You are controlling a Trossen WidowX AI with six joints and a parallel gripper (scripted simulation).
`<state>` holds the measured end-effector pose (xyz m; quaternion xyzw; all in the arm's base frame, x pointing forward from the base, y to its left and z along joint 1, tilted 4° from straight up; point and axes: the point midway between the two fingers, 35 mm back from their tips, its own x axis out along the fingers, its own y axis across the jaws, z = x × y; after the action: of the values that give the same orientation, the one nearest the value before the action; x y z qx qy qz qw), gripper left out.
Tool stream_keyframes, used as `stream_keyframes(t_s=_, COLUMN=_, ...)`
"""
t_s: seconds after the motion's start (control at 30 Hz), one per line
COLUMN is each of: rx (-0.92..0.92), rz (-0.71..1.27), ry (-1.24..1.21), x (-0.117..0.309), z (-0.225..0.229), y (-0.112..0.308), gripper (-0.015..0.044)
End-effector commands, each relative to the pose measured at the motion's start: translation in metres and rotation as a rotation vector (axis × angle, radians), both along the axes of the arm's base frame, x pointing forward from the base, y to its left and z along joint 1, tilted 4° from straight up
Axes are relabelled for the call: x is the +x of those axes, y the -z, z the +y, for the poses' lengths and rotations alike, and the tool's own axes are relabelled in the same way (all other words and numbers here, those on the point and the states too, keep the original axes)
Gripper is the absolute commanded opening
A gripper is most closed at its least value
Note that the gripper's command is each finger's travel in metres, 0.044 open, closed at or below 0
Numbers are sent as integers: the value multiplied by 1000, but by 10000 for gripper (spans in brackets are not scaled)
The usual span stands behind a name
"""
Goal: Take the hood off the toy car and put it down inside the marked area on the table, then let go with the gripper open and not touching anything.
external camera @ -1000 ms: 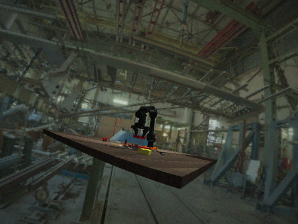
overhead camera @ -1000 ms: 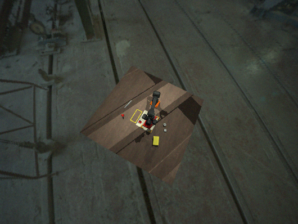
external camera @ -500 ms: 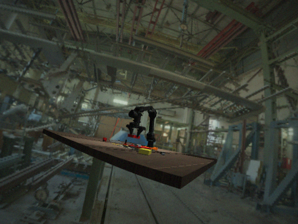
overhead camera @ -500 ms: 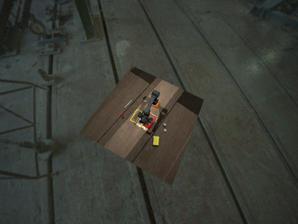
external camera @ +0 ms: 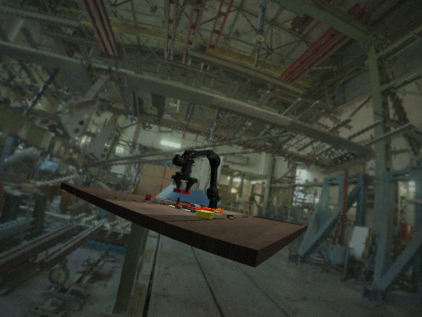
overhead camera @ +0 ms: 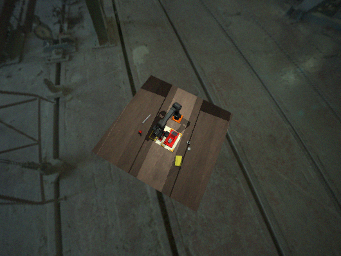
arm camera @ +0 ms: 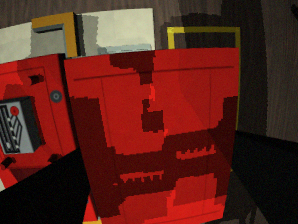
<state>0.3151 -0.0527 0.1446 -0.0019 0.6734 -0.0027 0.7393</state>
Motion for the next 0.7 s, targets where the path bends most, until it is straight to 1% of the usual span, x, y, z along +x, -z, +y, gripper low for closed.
stream_keyframes(t_s=0.0, rx=5, rz=-4, ry=-3, x=-2, z=-14, y=-2, gripper=0)
stream_keyframes(t_s=0.47, rx=8, rz=-7, ry=-7, x=-20, z=-74, y=-3, gripper=0)
stream_keyframes(t_s=0.67, rx=8, rz=-7, ry=-7, x=-21, z=-77, y=-1, gripper=0)
